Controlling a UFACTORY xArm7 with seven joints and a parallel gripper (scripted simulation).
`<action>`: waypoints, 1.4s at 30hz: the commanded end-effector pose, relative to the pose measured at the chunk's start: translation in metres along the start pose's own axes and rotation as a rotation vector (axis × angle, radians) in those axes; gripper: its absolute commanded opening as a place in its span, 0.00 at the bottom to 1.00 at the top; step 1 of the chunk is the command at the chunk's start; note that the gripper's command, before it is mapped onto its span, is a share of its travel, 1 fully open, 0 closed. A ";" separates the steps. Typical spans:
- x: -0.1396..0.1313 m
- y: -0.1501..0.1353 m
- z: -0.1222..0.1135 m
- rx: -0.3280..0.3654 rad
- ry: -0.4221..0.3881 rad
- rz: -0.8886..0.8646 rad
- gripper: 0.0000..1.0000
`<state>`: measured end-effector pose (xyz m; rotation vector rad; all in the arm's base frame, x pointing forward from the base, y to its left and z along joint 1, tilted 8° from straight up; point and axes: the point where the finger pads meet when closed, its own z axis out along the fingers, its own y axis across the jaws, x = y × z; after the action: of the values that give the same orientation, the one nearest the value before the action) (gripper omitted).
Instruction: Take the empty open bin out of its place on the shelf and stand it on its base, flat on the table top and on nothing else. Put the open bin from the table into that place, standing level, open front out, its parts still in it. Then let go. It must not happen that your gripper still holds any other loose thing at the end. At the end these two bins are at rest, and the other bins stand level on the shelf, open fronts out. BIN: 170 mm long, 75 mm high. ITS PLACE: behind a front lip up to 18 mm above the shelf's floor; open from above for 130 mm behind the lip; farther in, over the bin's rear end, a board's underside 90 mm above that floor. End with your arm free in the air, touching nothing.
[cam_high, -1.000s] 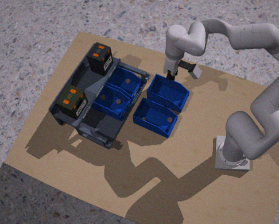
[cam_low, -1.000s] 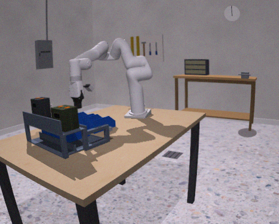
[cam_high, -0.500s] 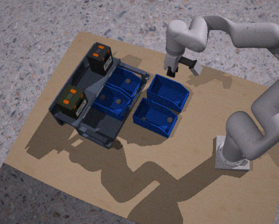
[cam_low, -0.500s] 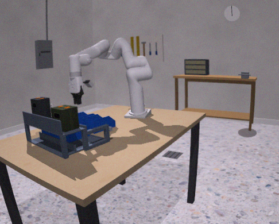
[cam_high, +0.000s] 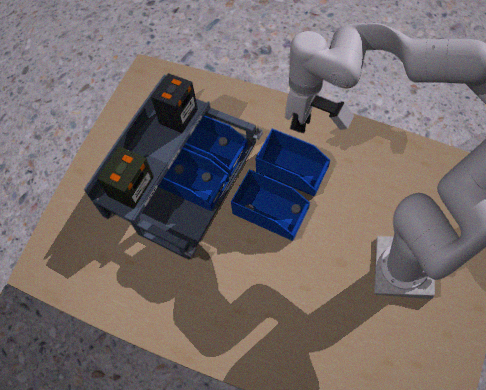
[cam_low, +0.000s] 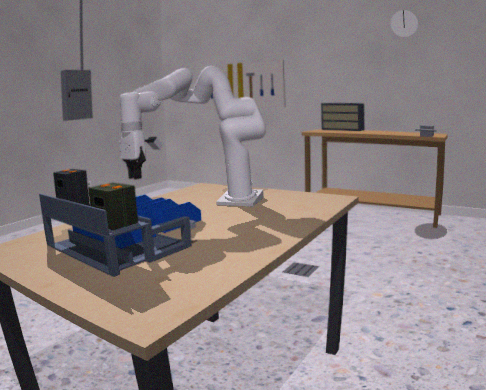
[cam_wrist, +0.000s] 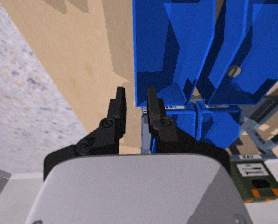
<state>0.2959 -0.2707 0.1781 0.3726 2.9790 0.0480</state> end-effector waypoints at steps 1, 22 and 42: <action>-0.001 0.000 -0.002 0.002 -0.003 0.000 0.26; -0.001 0.000 -0.002 0.002 -0.003 0.000 0.00; 0.001 0.136 -0.011 0.002 -0.003 0.002 0.00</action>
<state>0.3244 -0.1496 0.1908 0.3654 2.9827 0.0530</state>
